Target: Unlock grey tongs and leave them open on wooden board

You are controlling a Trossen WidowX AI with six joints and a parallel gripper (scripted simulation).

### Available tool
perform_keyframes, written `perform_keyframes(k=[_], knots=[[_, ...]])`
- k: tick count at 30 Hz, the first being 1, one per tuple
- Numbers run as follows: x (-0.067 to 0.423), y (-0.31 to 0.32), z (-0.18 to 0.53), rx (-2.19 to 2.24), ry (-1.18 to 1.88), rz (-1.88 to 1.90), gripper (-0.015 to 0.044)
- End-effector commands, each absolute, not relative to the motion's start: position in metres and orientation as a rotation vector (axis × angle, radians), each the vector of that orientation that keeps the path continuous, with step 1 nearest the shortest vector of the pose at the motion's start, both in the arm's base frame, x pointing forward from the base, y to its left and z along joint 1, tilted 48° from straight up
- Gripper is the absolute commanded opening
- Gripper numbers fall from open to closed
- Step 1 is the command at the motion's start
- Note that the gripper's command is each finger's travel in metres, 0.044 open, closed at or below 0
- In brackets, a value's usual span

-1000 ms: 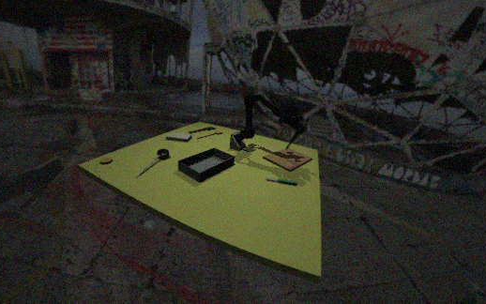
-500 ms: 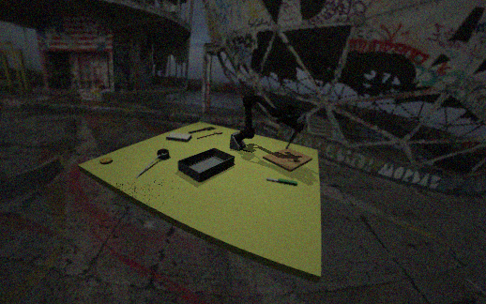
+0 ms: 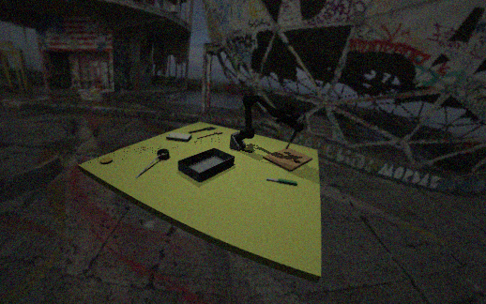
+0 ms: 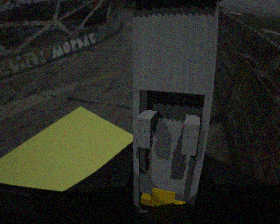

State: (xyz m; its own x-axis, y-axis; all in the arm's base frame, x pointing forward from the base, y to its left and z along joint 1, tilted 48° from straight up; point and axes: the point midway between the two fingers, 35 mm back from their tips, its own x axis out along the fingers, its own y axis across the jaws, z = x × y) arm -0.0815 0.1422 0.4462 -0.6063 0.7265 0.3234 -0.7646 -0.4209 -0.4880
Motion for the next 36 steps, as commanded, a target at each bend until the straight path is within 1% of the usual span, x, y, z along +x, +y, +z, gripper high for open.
perform_keyframes(k=[1, 14, 36], knots=[[-0.082, 0.141, 0.447, 0.081, -0.762, 2.094, -0.0150], [-0.081, 0.143, 0.449, 0.086, -0.741, 2.094, -0.0150], [-0.075, 0.187, 0.470, 0.047, -0.304, 2.066, -0.0150]])
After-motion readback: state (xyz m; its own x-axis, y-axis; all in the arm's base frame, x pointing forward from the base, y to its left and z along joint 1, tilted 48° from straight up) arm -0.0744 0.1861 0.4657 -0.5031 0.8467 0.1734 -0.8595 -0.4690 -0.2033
